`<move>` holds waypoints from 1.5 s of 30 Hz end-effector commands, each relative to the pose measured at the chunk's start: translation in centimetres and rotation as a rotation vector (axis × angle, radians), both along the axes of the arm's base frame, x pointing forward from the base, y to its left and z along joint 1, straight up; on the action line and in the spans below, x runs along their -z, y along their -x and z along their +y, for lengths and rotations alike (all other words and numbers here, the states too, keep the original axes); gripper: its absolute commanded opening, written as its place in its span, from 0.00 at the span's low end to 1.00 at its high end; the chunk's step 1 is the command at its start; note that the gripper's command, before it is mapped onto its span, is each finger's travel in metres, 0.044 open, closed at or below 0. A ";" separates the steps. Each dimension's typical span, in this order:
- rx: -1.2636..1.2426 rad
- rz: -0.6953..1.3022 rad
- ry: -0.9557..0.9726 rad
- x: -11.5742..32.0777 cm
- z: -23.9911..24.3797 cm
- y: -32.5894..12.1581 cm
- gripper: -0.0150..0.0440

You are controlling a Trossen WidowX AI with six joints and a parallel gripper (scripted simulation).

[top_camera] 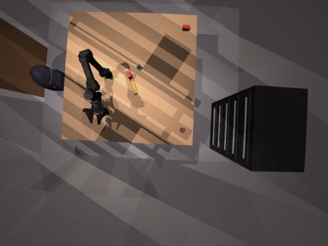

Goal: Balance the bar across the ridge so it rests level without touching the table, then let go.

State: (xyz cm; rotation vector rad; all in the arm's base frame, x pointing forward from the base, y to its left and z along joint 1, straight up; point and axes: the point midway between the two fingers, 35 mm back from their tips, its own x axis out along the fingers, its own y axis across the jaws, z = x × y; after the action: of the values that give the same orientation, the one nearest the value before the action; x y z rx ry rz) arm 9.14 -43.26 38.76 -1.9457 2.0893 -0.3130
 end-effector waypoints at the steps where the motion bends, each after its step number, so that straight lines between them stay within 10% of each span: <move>1: -0.037 -0.095 -0.034 0.8 0.3 -1.5 0.79; 45: 0.015 -1.109 -0.663 11.4 9.1 -14.6 0.79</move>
State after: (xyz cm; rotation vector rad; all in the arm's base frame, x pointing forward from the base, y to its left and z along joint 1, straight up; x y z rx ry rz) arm 23.00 -34.95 27.83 -1.0379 1.2490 -0.4758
